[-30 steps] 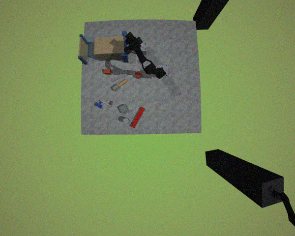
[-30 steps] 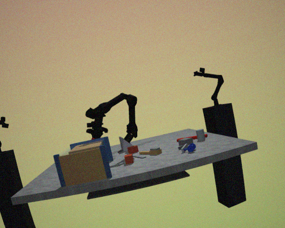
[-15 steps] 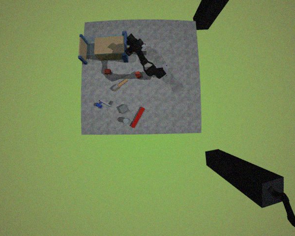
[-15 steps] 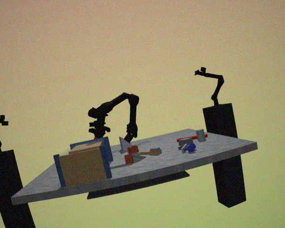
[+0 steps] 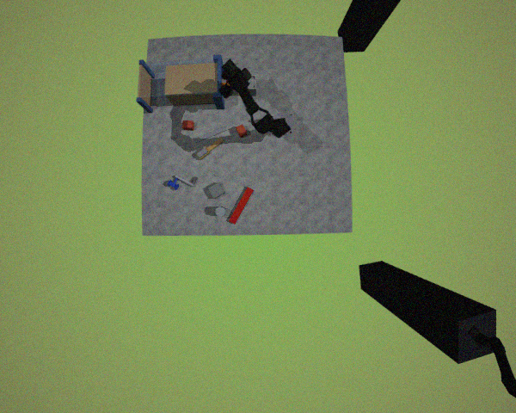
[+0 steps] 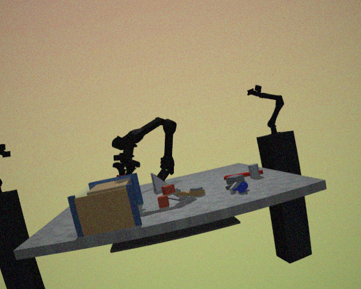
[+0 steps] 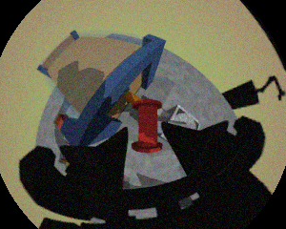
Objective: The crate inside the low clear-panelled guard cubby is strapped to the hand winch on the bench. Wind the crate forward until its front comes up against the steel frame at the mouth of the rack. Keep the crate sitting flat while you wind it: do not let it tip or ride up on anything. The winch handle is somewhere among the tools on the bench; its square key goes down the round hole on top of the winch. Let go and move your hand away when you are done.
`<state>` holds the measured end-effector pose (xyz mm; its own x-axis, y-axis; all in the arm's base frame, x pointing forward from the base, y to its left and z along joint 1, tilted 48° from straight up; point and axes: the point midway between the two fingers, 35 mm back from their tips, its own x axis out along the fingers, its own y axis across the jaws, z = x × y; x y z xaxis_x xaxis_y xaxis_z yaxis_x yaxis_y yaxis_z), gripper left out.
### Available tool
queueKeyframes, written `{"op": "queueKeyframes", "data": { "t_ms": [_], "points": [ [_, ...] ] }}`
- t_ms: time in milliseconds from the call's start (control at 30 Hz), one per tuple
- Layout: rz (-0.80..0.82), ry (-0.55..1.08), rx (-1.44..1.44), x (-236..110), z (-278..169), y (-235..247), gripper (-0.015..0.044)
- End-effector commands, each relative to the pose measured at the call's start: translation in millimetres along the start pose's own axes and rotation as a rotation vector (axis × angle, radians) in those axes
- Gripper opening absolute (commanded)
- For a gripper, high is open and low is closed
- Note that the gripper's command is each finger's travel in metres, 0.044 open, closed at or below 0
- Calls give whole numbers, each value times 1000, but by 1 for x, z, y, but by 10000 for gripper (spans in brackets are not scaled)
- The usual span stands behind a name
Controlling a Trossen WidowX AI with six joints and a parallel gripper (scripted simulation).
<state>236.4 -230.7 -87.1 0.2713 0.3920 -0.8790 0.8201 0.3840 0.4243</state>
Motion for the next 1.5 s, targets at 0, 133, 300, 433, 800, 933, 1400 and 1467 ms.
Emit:
{"op": "queueKeyframes", "data": {
  "t_ms": [0, 133, 300, 433, 800, 933, 1400, 1467],
  "points": [
    [3, 1, 0, 0, 0, 0, 367],
    [3, 1, 0, 0, 0, 0, 440],
    [2, 1, 0, -10, 6, 0, 440],
    [-1, 0, 0, -42, 22, -1, 440],
    [-3, 0, 1, -72, 26, -3, 440],
    [-4, 1, 2, -112, 16, -10, 440],
    [5, 207, 33, -101, 38, -93, 440],
    [19, 256, 33, -98, 38, -113, 440]
  ]
}}
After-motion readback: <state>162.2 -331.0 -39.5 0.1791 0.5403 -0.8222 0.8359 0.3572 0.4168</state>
